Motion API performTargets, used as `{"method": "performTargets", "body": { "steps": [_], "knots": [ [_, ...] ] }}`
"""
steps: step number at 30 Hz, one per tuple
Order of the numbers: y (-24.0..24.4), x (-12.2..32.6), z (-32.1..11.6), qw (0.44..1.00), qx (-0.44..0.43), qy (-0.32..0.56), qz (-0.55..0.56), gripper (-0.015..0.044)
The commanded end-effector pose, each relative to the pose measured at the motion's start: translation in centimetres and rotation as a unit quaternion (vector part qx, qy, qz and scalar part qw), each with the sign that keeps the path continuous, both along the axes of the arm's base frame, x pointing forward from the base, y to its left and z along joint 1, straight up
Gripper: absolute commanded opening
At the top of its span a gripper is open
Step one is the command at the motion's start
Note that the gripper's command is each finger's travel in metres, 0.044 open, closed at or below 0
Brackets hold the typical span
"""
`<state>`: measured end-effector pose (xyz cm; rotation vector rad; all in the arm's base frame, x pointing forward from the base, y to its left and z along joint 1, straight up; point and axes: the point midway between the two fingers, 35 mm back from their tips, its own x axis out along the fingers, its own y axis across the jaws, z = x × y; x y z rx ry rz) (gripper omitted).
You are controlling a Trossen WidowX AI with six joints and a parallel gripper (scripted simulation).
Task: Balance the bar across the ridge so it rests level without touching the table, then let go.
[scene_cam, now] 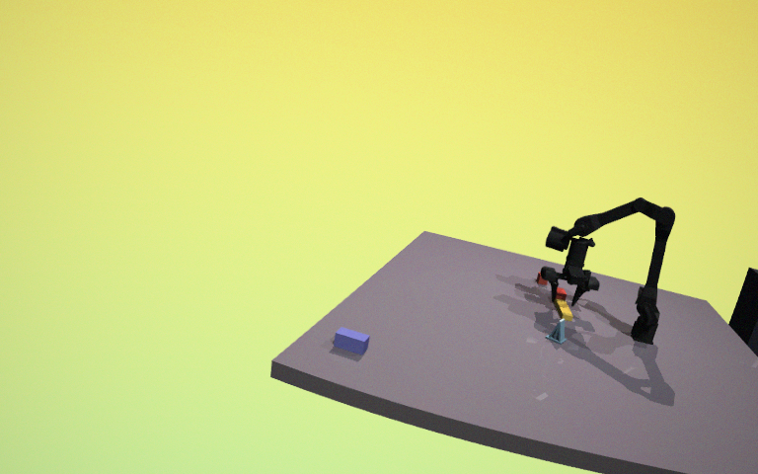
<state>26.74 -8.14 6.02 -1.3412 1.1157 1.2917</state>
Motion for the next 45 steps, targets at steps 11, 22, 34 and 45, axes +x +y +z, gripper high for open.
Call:
{"method": "performTargets", "body": {
  "steps": [11, 22, 34, 45],
  "knots": [
    [0.0, -0.2, -1.4, 1.000, -0.001, 0.004, 0.002, 0.0315],
    [0.1, -0.2, -1.3, 1.000, 0.001, 0.003, 0.000, 0.0289],
    [0.1, -0.2, -1.3, 1.000, 0.001, 0.003, 0.000, 0.0091],
    [-0.1, 0.1, 0.8, 1.000, 0.001, 0.003, 0.000, 0.0000]
  ]
}}
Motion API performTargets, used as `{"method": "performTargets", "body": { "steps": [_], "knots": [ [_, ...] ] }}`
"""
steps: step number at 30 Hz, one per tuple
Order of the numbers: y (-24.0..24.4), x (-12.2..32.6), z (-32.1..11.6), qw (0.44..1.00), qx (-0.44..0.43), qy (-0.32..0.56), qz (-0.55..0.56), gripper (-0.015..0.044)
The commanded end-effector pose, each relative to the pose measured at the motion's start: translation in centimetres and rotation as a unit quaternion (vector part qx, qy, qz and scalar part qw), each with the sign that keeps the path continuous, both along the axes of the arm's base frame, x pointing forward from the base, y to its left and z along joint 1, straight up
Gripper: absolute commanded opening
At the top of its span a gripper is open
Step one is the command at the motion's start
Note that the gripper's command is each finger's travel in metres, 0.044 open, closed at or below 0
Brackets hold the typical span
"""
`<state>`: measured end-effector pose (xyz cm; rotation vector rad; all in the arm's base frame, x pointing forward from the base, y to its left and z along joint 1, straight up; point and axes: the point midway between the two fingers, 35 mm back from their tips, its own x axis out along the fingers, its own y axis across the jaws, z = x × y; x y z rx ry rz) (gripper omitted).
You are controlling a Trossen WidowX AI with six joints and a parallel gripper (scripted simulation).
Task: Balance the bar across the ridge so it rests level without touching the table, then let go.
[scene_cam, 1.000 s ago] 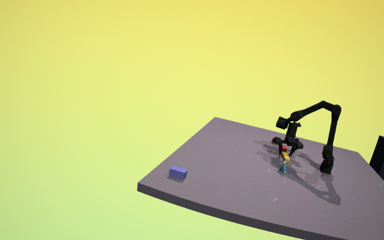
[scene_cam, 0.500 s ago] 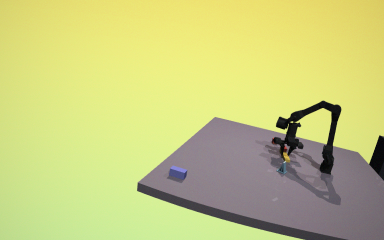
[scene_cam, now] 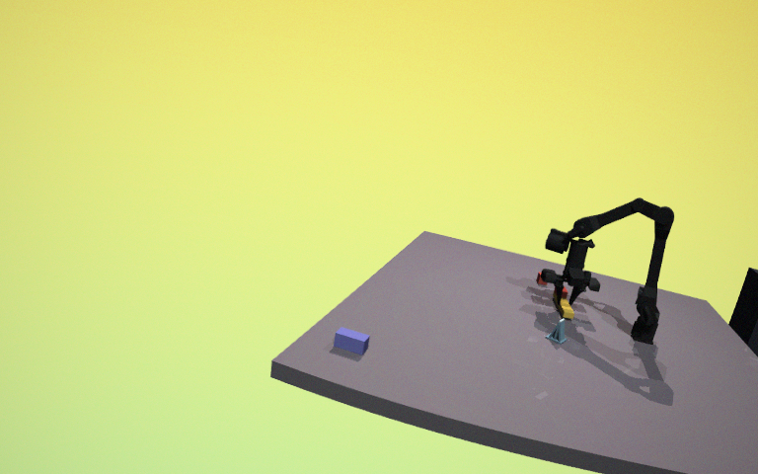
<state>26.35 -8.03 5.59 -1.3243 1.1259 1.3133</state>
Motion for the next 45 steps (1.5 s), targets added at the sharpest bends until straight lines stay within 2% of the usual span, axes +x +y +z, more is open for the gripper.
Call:
{"method": "performTargets", "body": {
  "steps": [1, 33, 45],
  "knots": [
    [-0.2, 0.5, 1.5, 1.000, -0.003, -0.008, 0.000, 0.0000],
    [-0.1, -0.1, 9.6, 1.000, -0.004, -0.007, 0.002, 0.0000],
    [2.1, 1.1, 9.9, 0.999, -0.004, -0.008, 0.049, 0.0000]
  ]
}}
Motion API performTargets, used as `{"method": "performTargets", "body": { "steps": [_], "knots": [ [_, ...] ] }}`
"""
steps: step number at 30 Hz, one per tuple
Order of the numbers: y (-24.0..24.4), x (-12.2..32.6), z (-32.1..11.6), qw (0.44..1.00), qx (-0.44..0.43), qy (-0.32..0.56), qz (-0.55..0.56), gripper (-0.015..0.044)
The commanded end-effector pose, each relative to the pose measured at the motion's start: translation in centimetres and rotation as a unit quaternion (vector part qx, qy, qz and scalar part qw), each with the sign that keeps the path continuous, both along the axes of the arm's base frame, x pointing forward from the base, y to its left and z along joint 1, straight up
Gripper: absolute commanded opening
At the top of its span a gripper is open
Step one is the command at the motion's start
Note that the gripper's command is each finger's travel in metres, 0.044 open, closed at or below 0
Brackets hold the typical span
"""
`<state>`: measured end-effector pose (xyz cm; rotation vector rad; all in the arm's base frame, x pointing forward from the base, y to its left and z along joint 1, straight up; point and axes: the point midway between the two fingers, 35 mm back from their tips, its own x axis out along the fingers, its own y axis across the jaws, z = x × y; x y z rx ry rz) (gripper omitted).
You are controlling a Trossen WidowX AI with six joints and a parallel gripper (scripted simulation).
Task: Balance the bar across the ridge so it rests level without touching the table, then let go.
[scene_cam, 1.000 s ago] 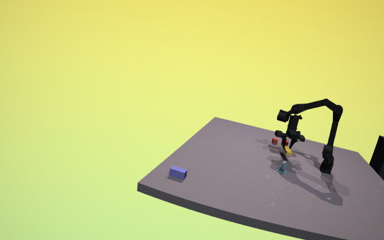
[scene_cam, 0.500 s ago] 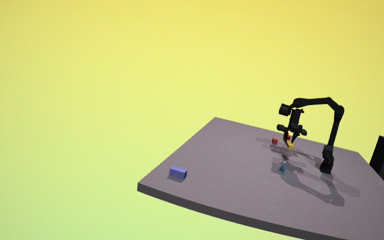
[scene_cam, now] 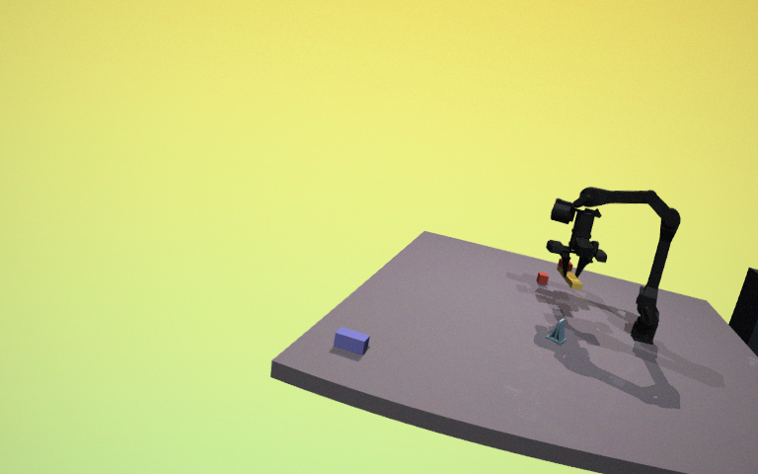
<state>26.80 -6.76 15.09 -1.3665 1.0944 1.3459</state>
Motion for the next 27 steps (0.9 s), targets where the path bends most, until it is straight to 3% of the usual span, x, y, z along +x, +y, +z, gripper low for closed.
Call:
{"method": "performTargets", "body": {
  "steps": [1, 27],
  "knots": [
    [1.2, 0.8, 0.4, 1.000, -0.003, -0.005, 0.029, 0.0000],
    [10.0, 3.2, 0.6, 0.981, -0.003, -0.006, 0.195, 0.0000]
  ]
}}
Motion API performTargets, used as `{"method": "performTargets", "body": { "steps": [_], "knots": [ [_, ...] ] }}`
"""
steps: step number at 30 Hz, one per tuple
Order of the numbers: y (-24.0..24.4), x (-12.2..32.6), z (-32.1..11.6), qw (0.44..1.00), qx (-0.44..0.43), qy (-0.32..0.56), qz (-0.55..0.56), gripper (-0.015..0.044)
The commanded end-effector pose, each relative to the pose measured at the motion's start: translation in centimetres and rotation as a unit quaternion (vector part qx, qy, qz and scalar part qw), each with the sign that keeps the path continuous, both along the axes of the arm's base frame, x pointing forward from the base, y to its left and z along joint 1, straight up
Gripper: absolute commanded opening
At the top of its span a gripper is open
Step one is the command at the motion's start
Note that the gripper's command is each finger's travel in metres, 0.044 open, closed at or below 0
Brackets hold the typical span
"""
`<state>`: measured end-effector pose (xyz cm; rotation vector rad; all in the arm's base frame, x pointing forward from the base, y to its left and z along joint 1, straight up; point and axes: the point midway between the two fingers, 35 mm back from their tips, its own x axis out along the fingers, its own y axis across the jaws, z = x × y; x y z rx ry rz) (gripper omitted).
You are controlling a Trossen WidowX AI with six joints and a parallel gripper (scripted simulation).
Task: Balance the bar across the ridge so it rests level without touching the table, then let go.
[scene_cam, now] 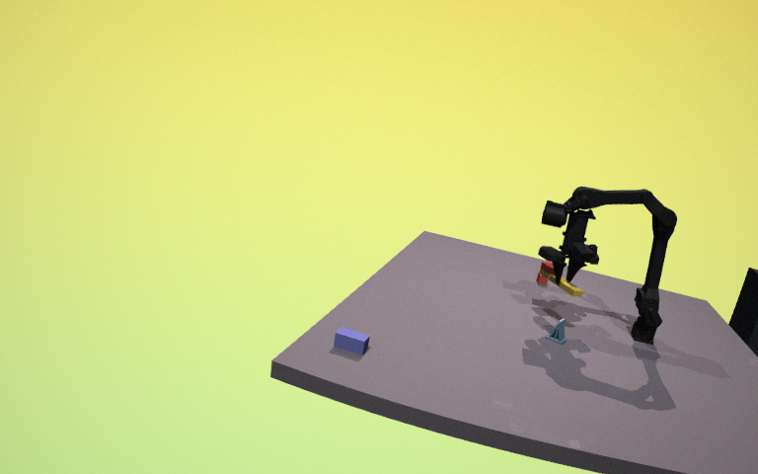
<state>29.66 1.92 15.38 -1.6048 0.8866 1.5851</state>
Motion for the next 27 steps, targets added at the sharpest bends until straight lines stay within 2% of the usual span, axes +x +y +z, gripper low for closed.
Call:
{"method": "performTargets", "body": {
  "steps": [1, 27],
  "knots": [
    [1.7, 0.4, 0.4, 0.999, -0.002, -0.006, 0.032, 0.0000],
    [11.3, -1.0, 0.4, 0.980, -0.001, -0.007, 0.201, 0.0000]
  ]
}}
